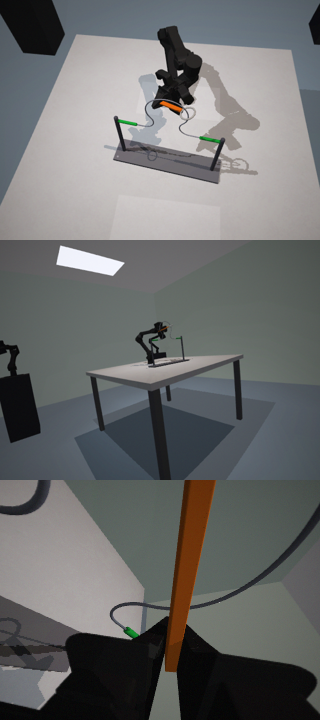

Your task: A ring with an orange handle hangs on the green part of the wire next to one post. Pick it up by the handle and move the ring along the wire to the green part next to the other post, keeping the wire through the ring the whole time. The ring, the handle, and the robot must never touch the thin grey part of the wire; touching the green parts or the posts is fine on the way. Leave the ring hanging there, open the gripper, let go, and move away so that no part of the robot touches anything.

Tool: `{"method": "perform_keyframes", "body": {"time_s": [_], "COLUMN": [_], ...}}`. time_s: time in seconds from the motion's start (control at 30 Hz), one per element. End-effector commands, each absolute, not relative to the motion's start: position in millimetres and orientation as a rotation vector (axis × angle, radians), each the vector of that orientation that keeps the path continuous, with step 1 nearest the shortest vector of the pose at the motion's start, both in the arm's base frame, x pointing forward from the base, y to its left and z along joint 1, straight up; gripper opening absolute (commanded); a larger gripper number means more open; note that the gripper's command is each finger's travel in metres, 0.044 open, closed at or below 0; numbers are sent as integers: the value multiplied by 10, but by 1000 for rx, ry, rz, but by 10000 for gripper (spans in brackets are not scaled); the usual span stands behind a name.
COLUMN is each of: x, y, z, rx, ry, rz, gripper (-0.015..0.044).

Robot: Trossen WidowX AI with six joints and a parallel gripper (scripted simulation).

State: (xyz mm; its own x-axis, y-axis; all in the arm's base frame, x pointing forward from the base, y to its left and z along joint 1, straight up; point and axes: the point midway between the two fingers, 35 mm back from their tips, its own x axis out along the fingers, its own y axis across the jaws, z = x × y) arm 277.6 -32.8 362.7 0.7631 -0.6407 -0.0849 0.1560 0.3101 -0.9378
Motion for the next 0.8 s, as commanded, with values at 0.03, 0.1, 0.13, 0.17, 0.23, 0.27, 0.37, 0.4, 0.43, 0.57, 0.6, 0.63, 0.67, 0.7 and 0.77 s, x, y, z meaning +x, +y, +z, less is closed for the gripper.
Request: {"method": "perform_keyframes", "body": {"time_s": [0.03,0.1,0.13,0.17,0.23,0.27,0.37,0.4,0.43,0.57,0.6,0.63,0.67,0.7,0.77], "x": [2763,2763,2762,2762,2762,2761,2761,2761,2760,2760,2760,2759,2759,2759,2759], "y": [-344,-348,-349,-351,-353,-355,-358,-359,-360,-363,-363,-364,-364,-365,-365], "z": [3649,3660,3665,3670,3681,3686,3702,3708,3713,3735,3740,3746,3751,3757,3768], "rx": [-1208,-1234,-1247,-1261,-1287,-1301,-1341,-1354,-1367,-1421,-1434,-1447,-1461,-1474,-1500], "ry": [490,486,484,483,479,477,472,470,468,460,458,456,454,451,447], "rz": [-575,-582,-585,-588,-594,-598,-607,-610,-613,-626,-629,-632,-635,-638,-644], "gripper": [-150,-150,-150,-150,-150,-150,-150,-150,-150,-150,-150,-150,-150,-150,-150]}}
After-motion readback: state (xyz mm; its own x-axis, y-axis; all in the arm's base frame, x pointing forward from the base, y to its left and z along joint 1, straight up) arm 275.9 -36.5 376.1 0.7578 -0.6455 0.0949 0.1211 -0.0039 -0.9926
